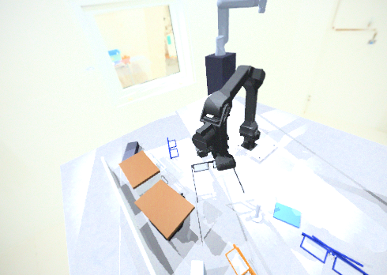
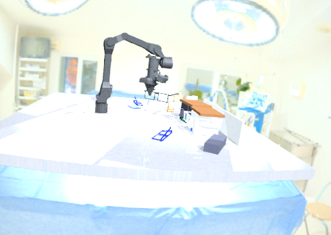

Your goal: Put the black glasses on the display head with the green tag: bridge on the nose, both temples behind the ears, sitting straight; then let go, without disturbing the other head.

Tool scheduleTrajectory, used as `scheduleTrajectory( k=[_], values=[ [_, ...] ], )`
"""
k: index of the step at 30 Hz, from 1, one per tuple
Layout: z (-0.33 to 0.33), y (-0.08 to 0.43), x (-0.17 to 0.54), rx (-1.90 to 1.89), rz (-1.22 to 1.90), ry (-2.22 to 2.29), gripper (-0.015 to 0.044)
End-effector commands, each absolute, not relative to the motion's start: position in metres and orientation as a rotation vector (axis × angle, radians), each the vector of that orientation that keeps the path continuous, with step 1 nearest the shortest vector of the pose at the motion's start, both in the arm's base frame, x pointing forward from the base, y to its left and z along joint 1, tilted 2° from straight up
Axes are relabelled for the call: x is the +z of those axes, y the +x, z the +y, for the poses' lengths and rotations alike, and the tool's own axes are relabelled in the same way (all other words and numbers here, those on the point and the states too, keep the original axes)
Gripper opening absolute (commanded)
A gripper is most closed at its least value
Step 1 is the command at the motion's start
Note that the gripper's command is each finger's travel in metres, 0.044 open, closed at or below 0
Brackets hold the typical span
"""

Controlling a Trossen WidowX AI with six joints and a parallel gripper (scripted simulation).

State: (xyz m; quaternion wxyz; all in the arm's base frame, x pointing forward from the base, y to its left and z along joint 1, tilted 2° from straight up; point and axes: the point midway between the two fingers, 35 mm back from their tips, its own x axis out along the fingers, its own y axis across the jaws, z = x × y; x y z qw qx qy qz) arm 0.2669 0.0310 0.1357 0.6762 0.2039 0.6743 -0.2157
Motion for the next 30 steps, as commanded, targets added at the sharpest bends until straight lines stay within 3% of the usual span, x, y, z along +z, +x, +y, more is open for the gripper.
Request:
scheduleTrajectory(
  k=[1, 19, 30],
  values=[
    [0.012, 0.263, 0.138, -0.426, 1.524, 0.392, 0.0],
    [-0.061, 0.242, 0.138, -0.173, 1.565, 0.122, 0.0],
    [-0.064, 0.241, 0.134, -0.164, 1.566, 0.112, 0.0]
  ],
)
